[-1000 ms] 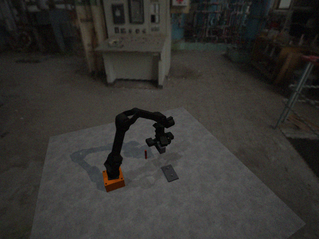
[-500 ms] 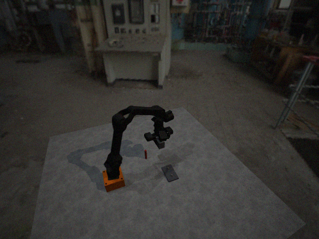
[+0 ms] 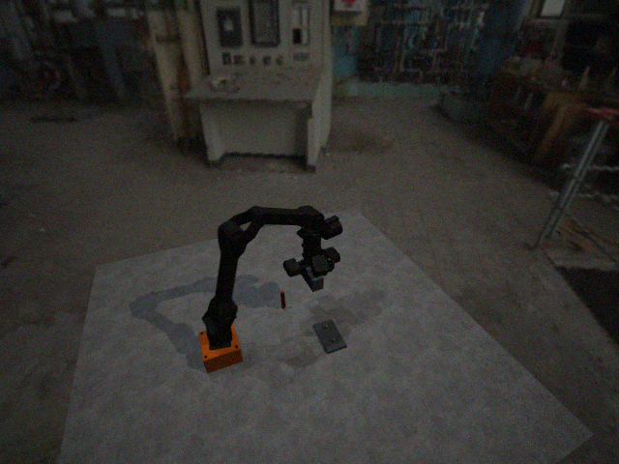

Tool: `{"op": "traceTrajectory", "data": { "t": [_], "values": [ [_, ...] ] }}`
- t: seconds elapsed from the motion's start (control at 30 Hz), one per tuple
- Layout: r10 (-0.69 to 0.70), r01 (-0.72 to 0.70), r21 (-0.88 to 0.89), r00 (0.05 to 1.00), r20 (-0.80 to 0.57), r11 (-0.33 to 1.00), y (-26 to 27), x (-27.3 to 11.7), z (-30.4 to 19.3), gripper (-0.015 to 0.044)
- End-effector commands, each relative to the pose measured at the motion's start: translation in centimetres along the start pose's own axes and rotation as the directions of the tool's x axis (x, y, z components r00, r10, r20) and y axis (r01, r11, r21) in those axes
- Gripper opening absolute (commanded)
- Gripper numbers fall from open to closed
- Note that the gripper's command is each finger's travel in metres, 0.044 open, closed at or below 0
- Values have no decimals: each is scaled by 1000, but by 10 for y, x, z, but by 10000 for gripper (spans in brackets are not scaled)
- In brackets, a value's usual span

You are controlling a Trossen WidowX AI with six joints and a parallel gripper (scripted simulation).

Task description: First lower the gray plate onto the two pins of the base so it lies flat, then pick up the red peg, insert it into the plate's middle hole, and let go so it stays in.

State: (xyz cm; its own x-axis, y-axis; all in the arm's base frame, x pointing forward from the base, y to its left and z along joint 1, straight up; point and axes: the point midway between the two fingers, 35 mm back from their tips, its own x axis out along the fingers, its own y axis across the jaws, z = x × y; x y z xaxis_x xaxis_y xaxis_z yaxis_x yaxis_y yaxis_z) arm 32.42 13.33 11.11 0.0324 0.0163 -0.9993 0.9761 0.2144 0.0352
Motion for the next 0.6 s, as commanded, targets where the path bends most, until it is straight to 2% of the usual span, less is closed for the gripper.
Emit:
{"op": "traceTrajectory", "data": {
  "t": [0.0, 0.57],
  "values": [
    [-6, 6, 4, 1000, 0, 1000, 2, 7, 12, 0],
    [-5, 5, 25, 1000, 4, 1000, 7, 32, 63, 0]
  ]
}}
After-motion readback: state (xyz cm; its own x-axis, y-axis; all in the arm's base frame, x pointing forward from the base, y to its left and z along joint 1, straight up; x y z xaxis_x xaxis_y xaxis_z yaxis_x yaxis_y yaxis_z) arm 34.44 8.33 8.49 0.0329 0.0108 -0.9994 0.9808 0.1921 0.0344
